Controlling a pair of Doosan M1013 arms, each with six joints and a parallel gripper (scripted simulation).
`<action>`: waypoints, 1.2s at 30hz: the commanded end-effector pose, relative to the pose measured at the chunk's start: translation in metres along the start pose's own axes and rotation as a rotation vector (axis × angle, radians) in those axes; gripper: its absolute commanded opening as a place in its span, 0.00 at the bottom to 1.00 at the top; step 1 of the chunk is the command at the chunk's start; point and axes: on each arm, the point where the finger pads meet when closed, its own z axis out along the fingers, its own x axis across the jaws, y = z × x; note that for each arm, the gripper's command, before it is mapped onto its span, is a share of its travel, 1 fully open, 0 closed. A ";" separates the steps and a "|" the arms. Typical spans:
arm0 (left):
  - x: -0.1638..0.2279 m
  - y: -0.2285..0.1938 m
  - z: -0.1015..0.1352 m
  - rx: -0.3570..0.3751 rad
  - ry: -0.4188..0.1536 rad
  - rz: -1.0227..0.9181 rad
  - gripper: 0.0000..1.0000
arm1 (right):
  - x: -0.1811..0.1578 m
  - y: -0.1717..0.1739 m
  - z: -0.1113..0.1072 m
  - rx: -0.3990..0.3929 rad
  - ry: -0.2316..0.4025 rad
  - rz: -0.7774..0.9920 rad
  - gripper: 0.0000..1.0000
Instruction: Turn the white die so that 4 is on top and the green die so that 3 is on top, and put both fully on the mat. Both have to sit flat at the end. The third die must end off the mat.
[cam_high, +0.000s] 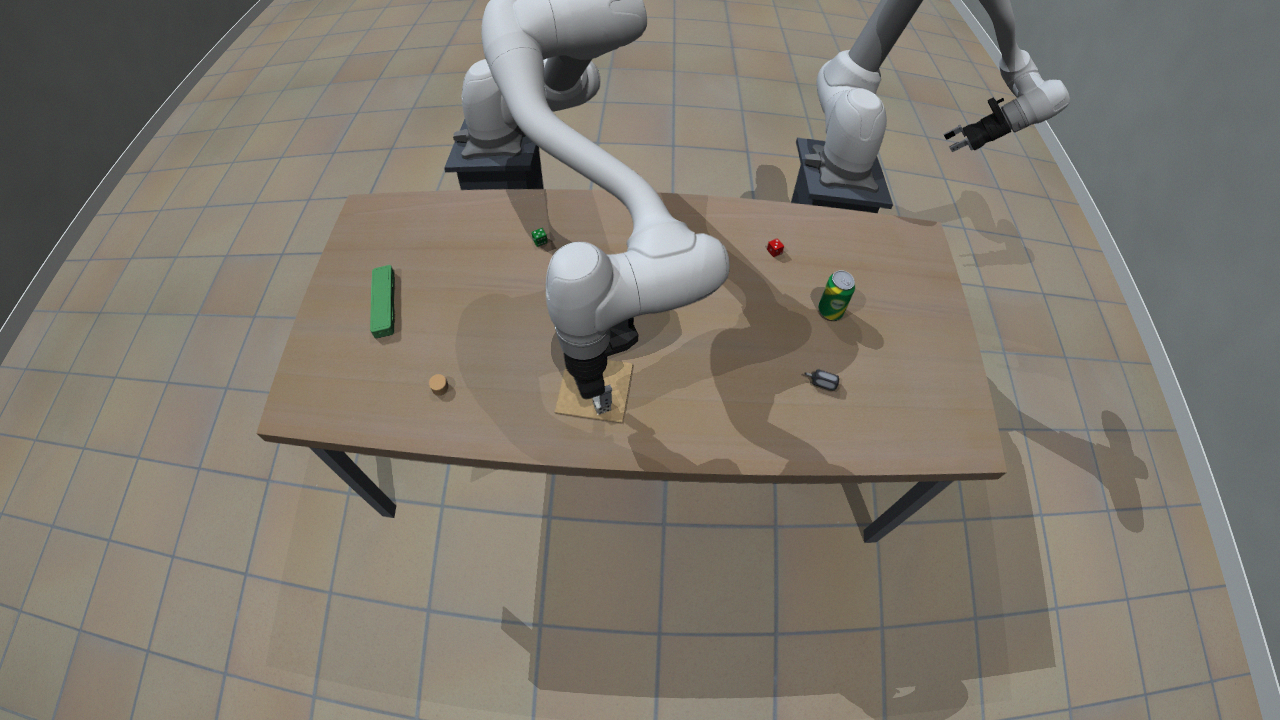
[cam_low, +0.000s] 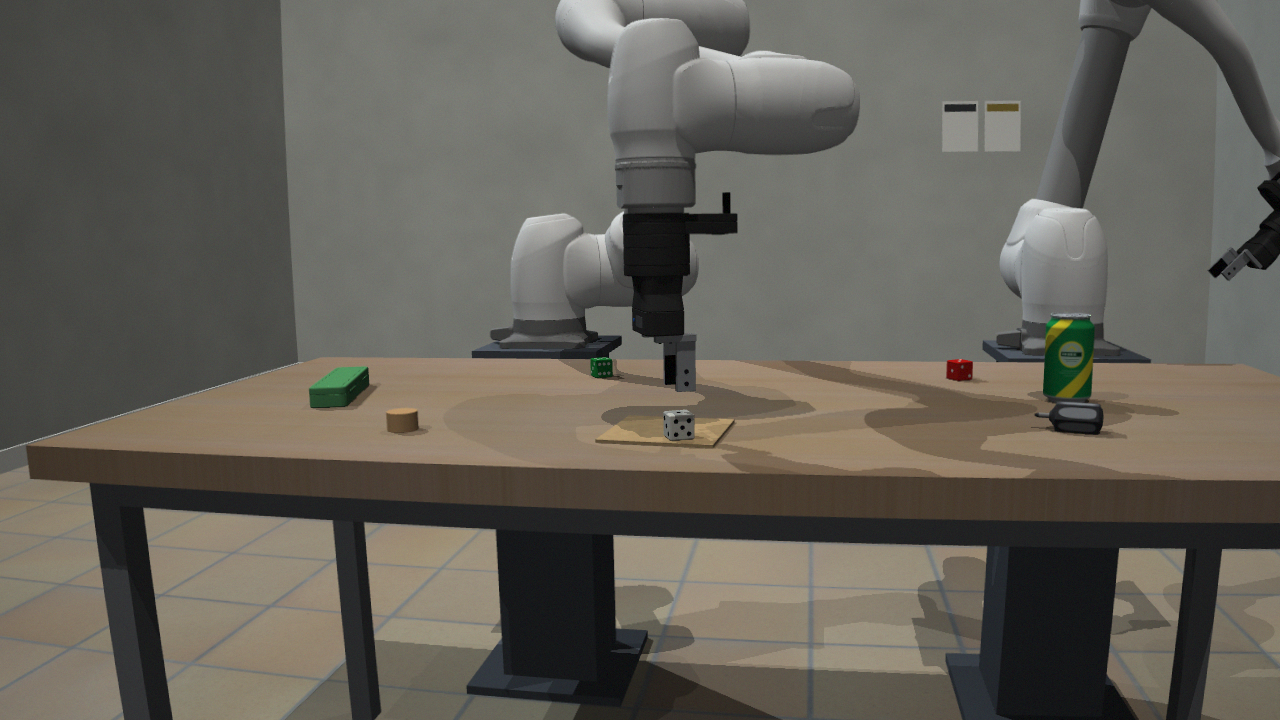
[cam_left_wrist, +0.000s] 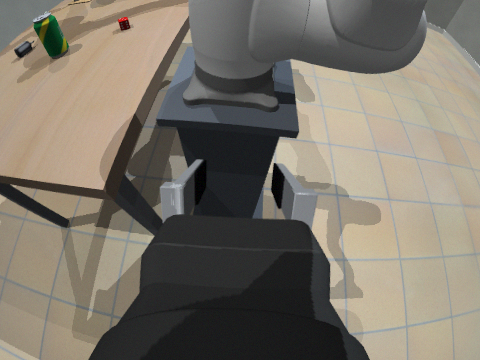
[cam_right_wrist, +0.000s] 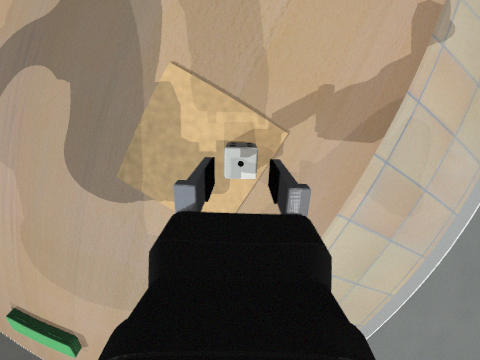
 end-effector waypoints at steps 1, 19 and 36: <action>0.004 -0.003 0.002 0.003 0.007 -0.007 1.00 | -0.001 0.001 0.006 0.003 -0.001 -0.003 0.87; 0.004 -0.003 0.002 0.003 0.007 -0.007 1.00 | -0.001 0.001 0.021 0.003 -0.001 -0.003 0.87; 0.004 -0.003 0.002 0.003 0.007 -0.007 1.00 | -0.001 0.001 0.022 0.003 -0.001 -0.003 0.87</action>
